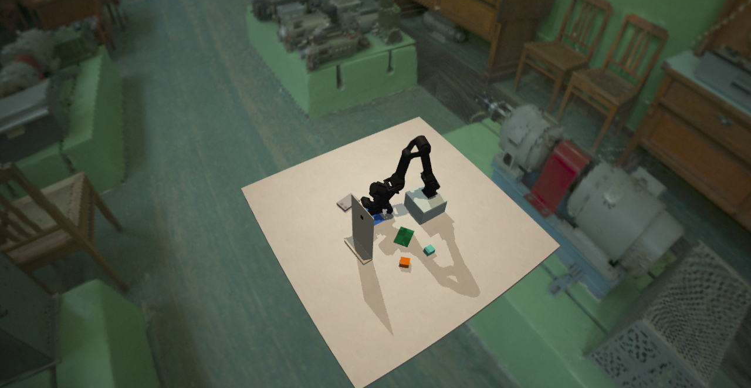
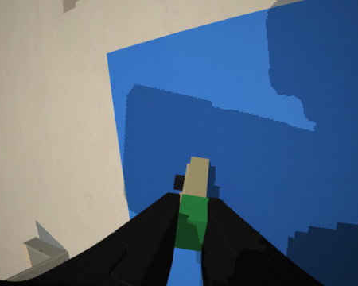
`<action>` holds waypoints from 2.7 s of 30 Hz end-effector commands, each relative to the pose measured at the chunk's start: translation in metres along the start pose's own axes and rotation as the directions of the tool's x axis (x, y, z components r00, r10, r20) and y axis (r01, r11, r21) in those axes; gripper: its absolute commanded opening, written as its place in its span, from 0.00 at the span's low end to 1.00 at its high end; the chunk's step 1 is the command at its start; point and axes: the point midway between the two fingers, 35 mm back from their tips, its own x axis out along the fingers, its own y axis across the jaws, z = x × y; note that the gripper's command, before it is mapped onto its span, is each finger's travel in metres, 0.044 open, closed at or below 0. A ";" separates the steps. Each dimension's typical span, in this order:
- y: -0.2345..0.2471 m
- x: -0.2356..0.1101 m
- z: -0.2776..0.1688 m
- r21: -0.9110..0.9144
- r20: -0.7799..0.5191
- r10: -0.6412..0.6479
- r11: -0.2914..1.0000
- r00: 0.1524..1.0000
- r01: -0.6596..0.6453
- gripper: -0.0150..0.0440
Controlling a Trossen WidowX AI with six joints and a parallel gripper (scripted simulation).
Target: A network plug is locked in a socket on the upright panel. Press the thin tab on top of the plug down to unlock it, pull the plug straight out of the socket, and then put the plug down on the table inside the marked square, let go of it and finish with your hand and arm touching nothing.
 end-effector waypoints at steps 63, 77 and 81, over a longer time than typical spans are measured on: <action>0.016 -0.041 0.001 -0.001 0.002 -0.002 1.000 1.000 0.002 0.52; 0.026 -0.054 0.001 -0.001 0.003 -0.001 1.000 1.000 0.001 0.52; 0.028 -0.059 0.001 -0.001 0.003 -0.001 1.000 1.000 0.001 0.52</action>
